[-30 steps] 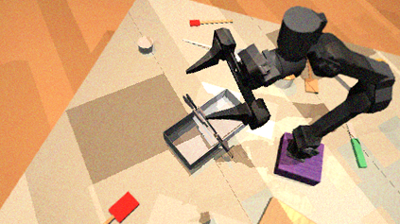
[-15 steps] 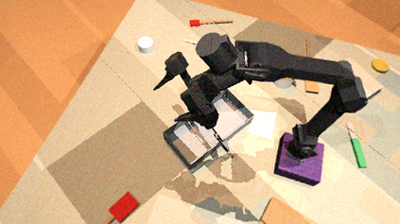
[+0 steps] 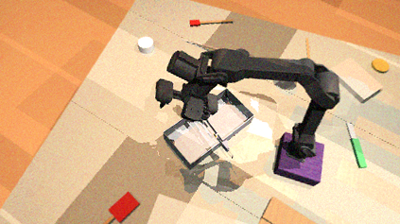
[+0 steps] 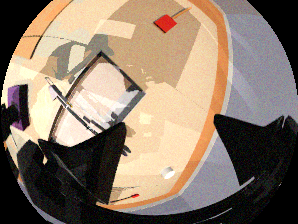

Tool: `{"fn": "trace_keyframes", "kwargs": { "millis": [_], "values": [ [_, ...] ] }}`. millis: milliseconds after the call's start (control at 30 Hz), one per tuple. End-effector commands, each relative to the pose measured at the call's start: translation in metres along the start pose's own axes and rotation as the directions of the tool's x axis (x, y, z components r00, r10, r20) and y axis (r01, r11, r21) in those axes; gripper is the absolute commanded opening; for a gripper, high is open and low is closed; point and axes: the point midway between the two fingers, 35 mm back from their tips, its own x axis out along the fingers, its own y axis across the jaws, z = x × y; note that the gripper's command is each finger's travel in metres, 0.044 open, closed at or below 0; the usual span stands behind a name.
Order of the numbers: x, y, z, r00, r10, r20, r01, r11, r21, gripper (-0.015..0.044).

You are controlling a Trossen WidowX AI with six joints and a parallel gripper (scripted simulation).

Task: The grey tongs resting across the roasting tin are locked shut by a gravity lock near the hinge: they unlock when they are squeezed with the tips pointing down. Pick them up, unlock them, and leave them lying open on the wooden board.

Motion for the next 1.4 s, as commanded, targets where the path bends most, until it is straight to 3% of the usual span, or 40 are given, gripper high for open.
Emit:
{"fn": "trace_keyframes", "kwargs": {
  "millis": [0,267,1367],
  "values": [
    [0.043,0.055,-0.029,0.969,0.245,-0.015,-0.238,0.924,-0.299,0.0440],
    [0.071,0.112,-0.049,0.886,0.464,0.007,-0.375,0.726,-0.577,0.0440],
    [0.081,0.127,-0.053,0.886,0.464,0.007,-0.376,0.726,-0.577,0.0440]
  ]
}}
